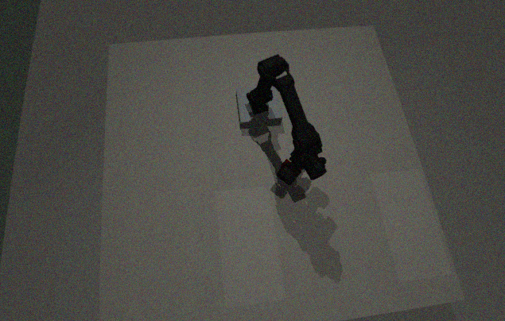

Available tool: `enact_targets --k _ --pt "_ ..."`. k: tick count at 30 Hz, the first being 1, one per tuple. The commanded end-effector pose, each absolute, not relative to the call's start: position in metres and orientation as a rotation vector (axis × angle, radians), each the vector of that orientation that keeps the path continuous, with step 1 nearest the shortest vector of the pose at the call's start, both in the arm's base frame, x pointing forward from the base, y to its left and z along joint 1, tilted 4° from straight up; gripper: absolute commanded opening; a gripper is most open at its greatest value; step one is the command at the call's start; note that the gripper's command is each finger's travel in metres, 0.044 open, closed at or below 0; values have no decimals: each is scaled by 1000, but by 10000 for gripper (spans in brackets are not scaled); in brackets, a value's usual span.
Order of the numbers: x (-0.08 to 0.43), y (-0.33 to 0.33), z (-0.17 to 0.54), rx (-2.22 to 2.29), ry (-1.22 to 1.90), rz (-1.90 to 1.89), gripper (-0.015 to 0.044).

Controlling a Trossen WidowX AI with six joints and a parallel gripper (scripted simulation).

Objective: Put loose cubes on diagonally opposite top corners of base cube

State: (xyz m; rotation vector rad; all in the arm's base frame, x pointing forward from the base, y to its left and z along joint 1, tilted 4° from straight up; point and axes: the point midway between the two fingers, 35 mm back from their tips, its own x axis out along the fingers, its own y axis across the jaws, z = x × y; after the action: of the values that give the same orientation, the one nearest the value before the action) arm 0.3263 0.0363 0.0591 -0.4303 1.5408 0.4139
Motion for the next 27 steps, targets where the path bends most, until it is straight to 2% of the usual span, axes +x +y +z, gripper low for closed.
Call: enact_targets --k 1,11,27 --pt "326 37 56 -428 1544 414 105" --pt "327 37 30 -498 1552 434 105" --pt "327 37 28 -499 1553 433 105"
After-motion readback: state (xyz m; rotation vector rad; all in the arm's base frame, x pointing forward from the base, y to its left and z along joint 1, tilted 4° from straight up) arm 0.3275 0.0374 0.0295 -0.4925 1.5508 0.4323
